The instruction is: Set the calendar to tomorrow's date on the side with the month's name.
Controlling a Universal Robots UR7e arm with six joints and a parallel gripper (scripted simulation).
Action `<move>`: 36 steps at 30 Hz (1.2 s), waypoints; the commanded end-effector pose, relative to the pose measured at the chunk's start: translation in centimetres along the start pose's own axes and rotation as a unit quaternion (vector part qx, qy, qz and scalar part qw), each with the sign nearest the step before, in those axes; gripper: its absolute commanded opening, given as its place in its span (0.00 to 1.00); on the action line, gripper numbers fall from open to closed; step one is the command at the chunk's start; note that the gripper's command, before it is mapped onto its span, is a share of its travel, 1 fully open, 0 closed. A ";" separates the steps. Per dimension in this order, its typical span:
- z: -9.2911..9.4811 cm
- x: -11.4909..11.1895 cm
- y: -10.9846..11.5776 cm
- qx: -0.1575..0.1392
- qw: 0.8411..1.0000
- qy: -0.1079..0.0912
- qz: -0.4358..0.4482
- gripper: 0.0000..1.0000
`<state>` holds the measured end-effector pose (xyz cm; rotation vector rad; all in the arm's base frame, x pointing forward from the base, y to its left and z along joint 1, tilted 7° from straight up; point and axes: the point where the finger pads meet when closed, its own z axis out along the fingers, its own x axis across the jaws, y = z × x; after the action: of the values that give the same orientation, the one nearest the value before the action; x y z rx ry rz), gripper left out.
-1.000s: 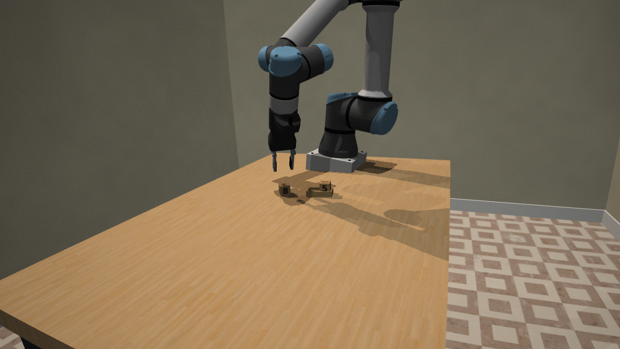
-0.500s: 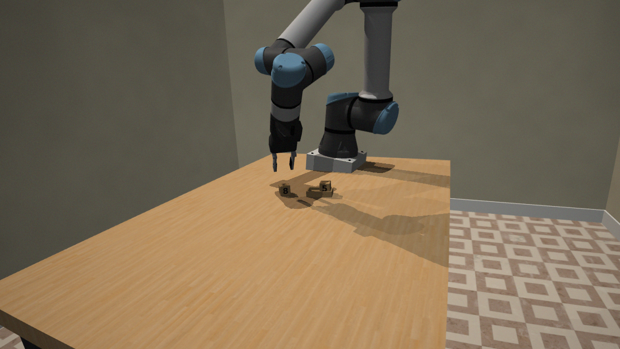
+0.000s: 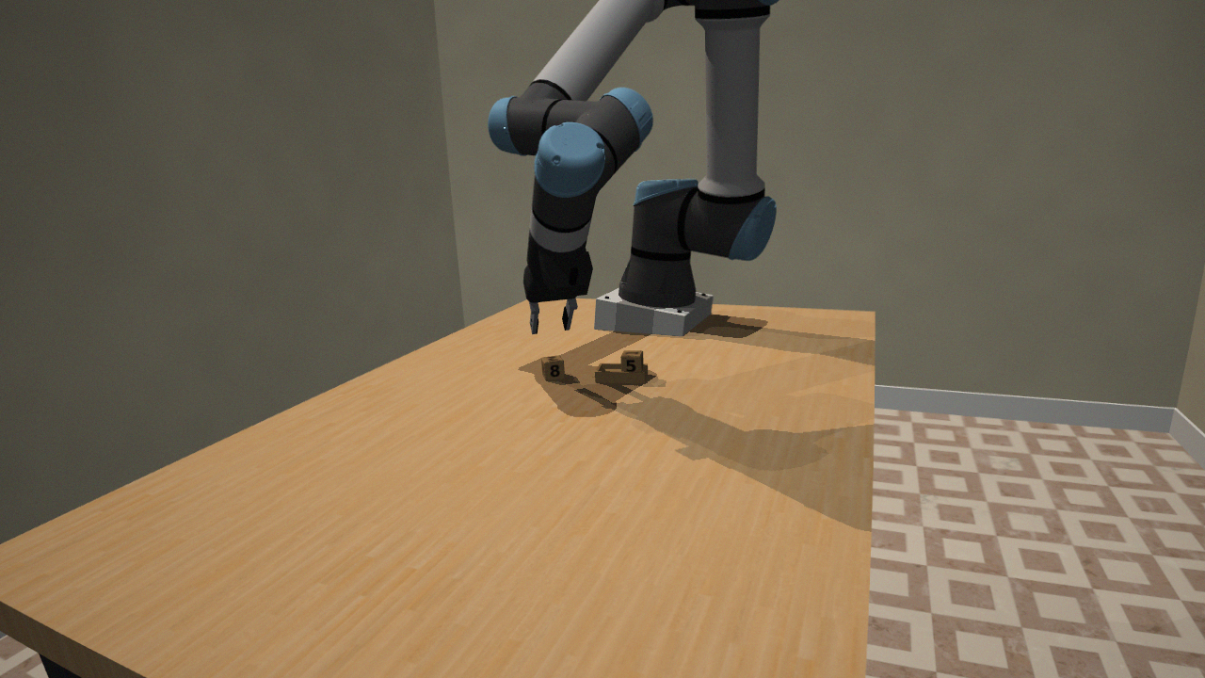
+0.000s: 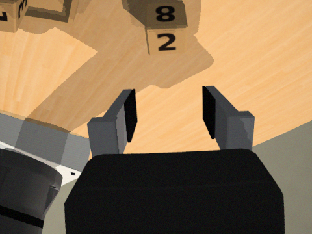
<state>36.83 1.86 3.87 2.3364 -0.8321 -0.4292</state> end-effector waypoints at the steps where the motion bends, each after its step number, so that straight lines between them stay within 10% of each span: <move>1: -0.1 0.0 0.0 0.000 1.000 0.000 0.001 0.87; 36: 2.0 0.0 -2.0 0.000 1.000 0.000 0.001 0.87</move>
<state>36.79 2.12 1.68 2.3355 -0.8326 -0.4291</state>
